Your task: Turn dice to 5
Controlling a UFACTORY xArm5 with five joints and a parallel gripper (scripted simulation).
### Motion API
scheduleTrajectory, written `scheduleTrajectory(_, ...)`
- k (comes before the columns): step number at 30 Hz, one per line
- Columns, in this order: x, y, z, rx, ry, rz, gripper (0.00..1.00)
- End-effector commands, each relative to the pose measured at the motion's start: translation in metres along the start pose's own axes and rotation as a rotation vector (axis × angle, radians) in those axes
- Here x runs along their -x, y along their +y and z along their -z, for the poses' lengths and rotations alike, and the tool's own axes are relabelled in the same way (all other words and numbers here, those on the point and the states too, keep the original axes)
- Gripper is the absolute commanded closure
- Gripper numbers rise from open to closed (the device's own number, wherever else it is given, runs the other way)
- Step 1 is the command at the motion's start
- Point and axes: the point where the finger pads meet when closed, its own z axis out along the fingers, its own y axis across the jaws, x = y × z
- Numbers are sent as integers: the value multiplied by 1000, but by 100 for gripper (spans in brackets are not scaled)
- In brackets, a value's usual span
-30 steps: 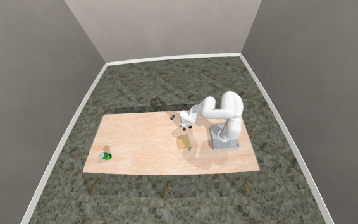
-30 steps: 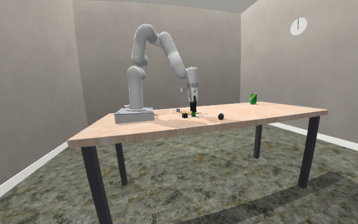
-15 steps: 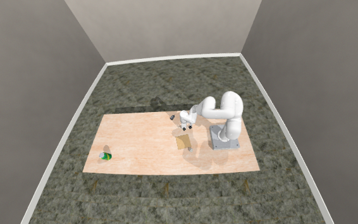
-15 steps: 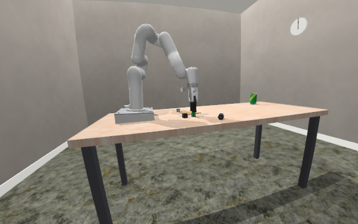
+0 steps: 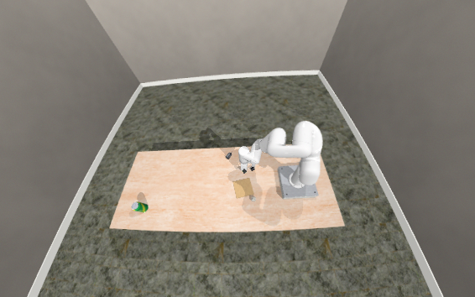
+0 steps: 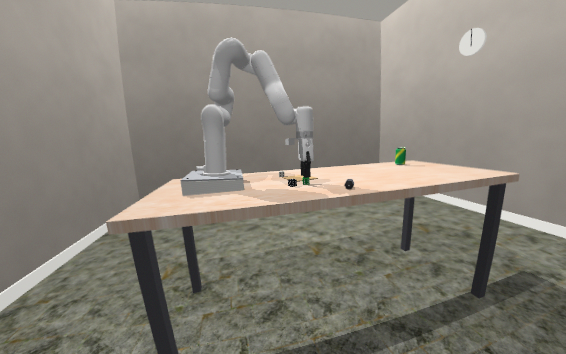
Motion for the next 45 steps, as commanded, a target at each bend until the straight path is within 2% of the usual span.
scheduleTrajectory(1,1,0,-1,-1,-3,0,53)
scheduleTrajectory(6,1,0,-5,-1,-3,0,53)
scheduleTrajectory(19,1,0,-29,-1,-3,0,53)
scheduleTrajectory(45,1,0,-33,-1,-3,0,53)
